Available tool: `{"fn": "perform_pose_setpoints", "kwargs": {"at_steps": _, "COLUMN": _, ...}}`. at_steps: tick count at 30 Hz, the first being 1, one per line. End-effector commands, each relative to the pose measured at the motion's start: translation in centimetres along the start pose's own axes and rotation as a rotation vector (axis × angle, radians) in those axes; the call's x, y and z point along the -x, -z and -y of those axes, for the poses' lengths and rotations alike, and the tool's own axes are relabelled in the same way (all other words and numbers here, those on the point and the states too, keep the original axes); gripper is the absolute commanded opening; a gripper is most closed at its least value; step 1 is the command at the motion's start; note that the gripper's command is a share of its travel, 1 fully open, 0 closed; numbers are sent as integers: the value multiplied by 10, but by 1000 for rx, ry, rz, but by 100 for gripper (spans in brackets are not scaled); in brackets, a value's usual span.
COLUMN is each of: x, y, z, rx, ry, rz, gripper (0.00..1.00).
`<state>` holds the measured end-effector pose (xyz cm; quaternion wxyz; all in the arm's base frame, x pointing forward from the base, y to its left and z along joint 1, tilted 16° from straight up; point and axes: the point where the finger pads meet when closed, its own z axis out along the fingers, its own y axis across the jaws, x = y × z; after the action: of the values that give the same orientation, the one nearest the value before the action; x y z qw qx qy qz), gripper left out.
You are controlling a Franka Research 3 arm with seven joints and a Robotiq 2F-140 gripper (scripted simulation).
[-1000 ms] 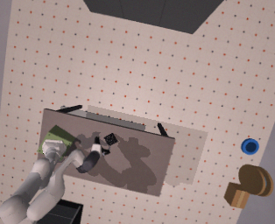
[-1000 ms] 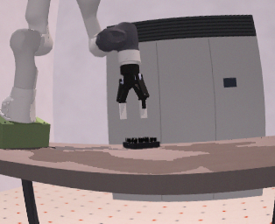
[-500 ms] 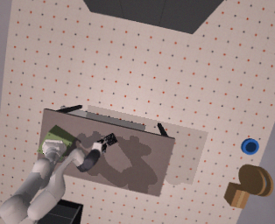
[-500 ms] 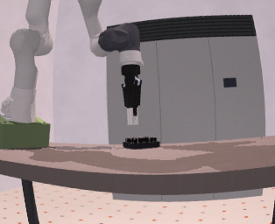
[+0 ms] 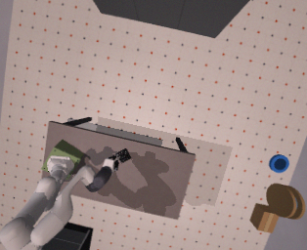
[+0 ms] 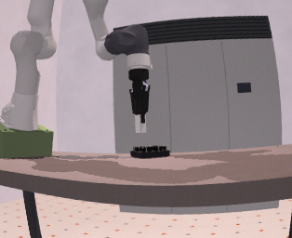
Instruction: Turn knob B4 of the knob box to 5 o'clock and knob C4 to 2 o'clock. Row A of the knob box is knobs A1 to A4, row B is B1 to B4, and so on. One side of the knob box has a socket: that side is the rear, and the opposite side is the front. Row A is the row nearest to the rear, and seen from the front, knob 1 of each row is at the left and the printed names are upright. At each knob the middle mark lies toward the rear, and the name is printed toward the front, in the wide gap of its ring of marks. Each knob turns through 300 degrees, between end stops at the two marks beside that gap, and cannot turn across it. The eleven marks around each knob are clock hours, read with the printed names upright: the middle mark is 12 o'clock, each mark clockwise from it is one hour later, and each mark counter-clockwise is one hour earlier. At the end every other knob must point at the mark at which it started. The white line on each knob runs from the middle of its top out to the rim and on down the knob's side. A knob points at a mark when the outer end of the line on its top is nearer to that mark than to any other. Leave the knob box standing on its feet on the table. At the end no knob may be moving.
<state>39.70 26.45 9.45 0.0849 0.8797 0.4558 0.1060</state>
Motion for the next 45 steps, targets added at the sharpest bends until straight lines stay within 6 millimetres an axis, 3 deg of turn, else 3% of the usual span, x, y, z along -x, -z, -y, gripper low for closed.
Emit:
{"fn": "perform_pose_setpoints", "kwargs": {"at_steps": 1, "x": 0, "y": -1, "z": 0, "rx": 1, "ry": -12, "rz": 3, "gripper": 12}}
{"fn": "perform_pose_setpoints", "kwargs": {"at_steps": 19, "x": 0, "y": -4, "z": 0, "rx": 1, "ry": -12, "rz": 4, "gripper": 12}}
{"fn": "perform_pose_setpoints", "kwargs": {"at_steps": 45, "x": 0, "y": -30, "z": 0, "rx": 1, "ry": -12, "rz": 4, "gripper": 12}}
